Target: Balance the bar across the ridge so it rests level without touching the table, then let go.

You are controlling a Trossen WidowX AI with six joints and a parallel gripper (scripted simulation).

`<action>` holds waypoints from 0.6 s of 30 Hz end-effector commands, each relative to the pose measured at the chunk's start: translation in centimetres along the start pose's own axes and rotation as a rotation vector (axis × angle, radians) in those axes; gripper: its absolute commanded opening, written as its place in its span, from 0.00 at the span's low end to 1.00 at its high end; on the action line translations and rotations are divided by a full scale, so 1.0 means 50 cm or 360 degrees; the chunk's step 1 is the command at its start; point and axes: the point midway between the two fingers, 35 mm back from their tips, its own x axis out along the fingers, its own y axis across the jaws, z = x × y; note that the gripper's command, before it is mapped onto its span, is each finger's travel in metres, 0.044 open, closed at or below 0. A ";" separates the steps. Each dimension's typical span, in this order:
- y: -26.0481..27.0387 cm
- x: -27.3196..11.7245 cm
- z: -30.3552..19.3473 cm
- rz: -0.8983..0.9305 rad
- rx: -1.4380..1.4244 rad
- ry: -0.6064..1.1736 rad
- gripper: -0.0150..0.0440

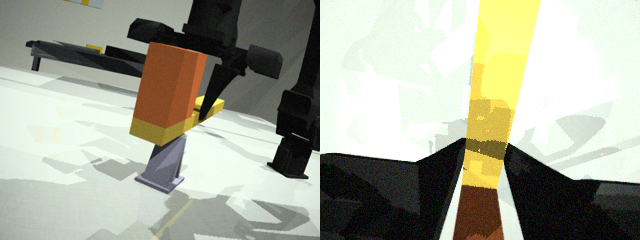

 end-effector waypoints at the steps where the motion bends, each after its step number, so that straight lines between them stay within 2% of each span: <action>1: -0.001 0.001 -0.002 -0.0005 0.0001 0.0008 0.25; 18: -0.001 0.004 -0.002 -0.0005 0.0001 0.0008 0.25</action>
